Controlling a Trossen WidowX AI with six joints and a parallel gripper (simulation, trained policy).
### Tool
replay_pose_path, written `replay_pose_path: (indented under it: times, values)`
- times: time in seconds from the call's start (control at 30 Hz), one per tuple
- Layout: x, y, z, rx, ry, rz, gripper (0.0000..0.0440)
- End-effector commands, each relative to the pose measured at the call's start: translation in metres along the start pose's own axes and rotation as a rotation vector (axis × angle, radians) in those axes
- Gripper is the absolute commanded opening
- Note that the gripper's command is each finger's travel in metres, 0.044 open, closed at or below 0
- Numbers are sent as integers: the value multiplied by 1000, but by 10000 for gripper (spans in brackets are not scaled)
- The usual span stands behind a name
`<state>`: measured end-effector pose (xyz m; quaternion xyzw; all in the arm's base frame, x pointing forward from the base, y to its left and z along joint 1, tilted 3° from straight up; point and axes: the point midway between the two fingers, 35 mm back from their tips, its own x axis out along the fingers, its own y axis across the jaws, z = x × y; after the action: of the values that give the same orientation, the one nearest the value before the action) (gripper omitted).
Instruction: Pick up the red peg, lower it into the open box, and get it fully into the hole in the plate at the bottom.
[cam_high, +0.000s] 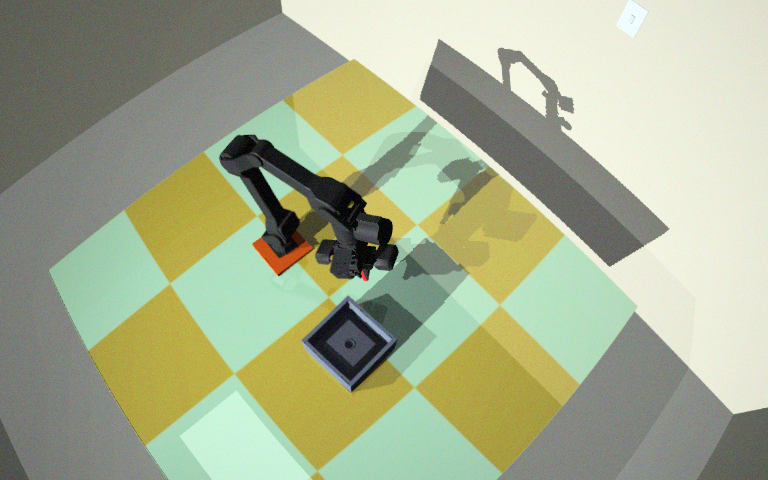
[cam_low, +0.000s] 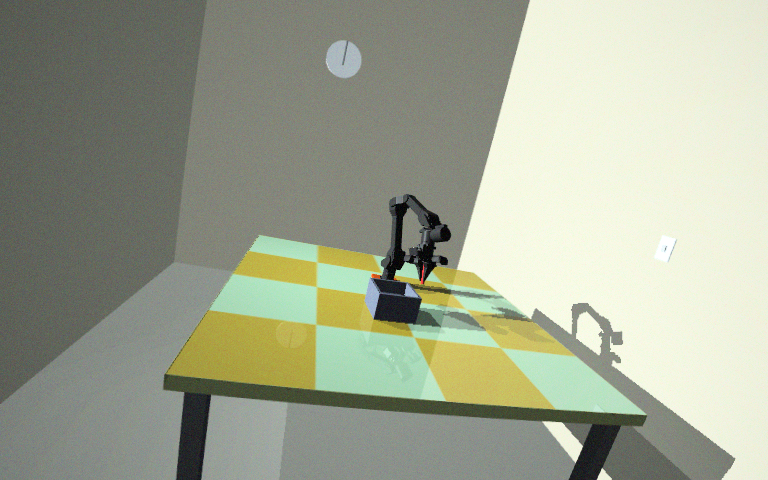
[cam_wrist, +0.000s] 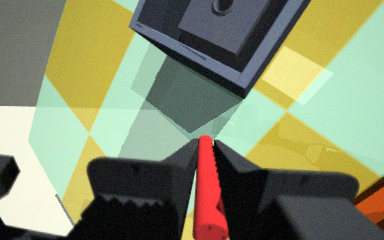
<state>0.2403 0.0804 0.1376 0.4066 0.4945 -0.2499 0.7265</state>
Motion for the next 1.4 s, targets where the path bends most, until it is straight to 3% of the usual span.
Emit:
replay_pose_path:
  times: [0.0,0.8,1.37]
  values:
    - [-2,4,21,9,-41,-2,0]
    - [23,3,113,115,-166,-35,1]
    - [56,-5,141,153,-123,-85,14]
